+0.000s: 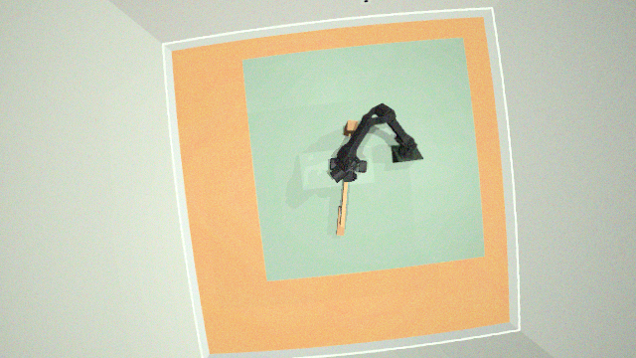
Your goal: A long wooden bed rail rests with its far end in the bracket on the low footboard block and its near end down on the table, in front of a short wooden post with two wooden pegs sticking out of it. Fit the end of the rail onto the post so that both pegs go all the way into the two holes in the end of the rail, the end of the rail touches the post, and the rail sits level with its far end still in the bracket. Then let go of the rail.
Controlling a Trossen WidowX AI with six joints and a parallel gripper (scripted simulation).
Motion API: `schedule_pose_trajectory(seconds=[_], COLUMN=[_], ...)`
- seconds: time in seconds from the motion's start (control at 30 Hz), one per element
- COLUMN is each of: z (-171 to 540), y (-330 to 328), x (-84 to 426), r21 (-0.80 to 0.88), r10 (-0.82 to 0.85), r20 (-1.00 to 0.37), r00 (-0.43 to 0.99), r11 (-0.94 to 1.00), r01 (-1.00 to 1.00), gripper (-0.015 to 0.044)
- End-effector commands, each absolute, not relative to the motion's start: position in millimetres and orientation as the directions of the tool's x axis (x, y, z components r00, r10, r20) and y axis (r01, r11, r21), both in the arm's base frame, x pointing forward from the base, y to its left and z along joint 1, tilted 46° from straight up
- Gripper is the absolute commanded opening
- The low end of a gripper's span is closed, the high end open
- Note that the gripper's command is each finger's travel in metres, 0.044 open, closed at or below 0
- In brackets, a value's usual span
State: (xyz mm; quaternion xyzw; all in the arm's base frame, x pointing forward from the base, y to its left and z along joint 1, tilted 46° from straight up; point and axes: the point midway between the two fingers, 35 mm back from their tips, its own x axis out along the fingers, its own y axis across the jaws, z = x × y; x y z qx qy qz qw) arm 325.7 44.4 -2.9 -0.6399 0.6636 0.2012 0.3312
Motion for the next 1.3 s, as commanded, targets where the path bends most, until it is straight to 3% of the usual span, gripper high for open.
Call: schedule_pose_trajectory(seconds=[0.0,1.27], z=[0.8,8.3], y=[45.1,36.2], x=[325.8,323.7], r21=[-0.16,-0.16], r10=[-0.714,-0.714], r20=[-0.699,-0.699], r00=[0.045,0.045], r11=[0.095,0.095], r01=[-0.982,-0.982], gripper=[0.0,0.0])
